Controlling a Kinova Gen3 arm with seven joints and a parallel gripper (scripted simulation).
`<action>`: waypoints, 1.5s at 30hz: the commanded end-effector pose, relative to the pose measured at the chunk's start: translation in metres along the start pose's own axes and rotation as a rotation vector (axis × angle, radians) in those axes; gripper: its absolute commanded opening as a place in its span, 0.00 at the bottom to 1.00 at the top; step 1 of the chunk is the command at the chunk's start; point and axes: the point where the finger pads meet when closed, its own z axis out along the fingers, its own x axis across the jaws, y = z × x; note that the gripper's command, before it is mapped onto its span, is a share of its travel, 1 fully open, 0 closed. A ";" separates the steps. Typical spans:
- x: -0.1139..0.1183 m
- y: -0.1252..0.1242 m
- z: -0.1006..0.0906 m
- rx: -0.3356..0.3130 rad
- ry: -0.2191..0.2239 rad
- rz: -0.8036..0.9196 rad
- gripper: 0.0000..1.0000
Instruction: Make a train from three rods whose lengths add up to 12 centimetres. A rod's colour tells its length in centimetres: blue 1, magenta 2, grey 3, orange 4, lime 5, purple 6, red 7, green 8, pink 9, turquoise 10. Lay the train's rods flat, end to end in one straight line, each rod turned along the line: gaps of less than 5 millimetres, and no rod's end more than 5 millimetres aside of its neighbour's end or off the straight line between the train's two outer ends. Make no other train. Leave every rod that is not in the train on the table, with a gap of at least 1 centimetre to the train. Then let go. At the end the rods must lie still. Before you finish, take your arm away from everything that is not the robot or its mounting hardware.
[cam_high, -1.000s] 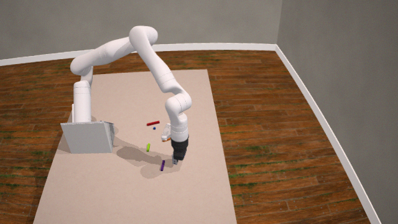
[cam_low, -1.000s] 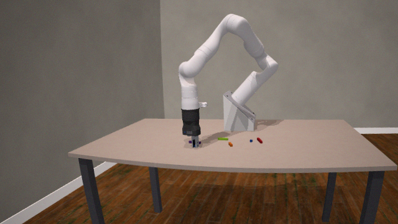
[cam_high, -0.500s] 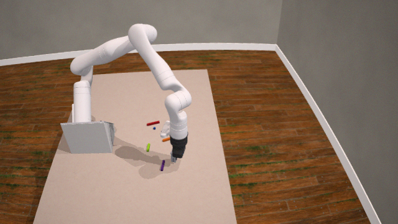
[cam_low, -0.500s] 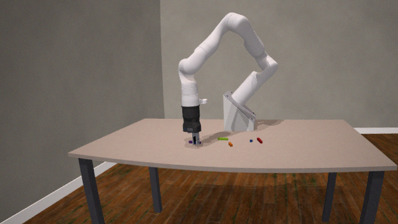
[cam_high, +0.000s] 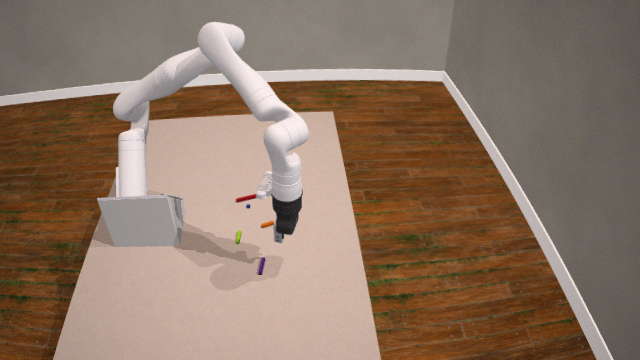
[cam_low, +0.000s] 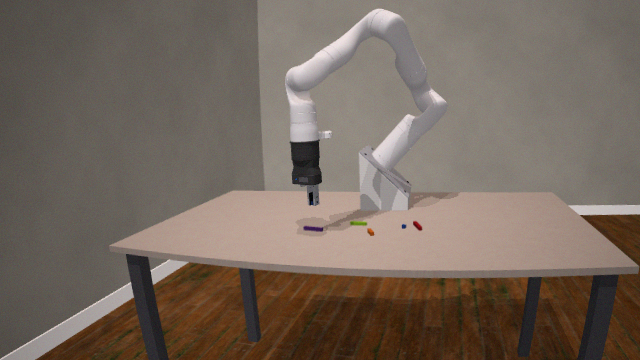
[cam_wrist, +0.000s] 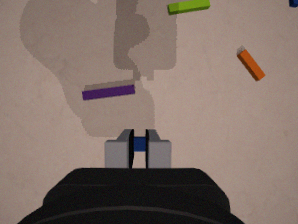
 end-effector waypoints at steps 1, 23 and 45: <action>0.000 0.004 -0.010 -0.015 -0.003 -0.002 0.24; -0.051 -0.080 -0.010 -0.014 -0.003 -0.141 0.24; -0.052 -0.083 -0.004 -0.014 -0.004 -0.145 0.24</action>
